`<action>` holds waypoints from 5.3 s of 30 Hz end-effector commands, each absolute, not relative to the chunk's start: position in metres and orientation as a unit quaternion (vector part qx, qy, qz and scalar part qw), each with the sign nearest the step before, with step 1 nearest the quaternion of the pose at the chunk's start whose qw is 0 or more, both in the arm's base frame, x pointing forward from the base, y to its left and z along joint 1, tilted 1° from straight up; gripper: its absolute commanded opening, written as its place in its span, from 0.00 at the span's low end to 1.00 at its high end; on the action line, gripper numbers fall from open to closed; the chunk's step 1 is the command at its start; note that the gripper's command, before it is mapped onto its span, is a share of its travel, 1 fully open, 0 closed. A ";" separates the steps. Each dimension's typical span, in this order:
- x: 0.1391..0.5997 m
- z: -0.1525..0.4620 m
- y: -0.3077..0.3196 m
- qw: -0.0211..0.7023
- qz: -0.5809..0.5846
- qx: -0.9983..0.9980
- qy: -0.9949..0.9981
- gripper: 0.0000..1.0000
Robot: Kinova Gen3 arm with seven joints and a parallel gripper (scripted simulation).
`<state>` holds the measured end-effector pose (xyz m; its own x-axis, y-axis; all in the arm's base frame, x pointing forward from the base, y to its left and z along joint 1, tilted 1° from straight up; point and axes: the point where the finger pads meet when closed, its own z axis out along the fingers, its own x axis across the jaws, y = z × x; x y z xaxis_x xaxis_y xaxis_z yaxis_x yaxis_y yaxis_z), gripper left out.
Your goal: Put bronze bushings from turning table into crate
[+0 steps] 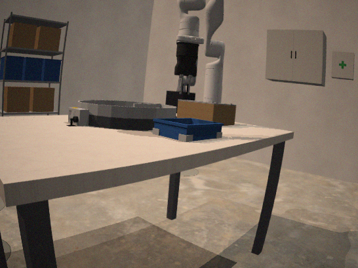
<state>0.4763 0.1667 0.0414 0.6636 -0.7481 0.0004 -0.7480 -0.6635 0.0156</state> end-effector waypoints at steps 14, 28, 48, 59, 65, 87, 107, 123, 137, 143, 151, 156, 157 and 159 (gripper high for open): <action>0.477 0.042 0.167 0.006 -0.002 0.912 -0.410 0.42; 0.477 0.042 0.167 0.006 -0.002 0.912 -0.410 0.42; 0.477 0.042 0.167 0.006 -0.002 0.912 -0.410 0.42; 0.477 0.042 0.167 0.006 -0.002 0.912 -0.410 1.00; 0.477 0.042 0.167 0.006 -0.002 0.912 -0.410 1.00; 0.477 0.042 0.167 0.006 -0.002 0.912 -0.410 1.00; 0.477 0.047 0.169 0.006 -0.003 0.973 -0.232 1.00; 0.477 0.050 0.170 0.006 -0.004 0.990 -0.139 1.00; 0.478 0.052 0.171 0.005 -0.004 0.998 -0.069 1.00; 0.478 0.055 0.172 0.005 -0.004 0.999 0.049 1.00; 0.478 0.055 0.172 0.005 -0.004 0.999 0.049 1.00; 0.478 0.055 0.173 0.005 -0.004 0.997 0.073 1.00; 0.478 0.056 0.173 0.005 -0.005 0.995 0.096 1.00; 0.478 0.057 0.173 0.004 -0.005 0.990 0.143 1.00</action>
<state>0.4746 0.1744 0.0554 0.9690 0.2465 -0.0150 0.2466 -0.9690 0.0114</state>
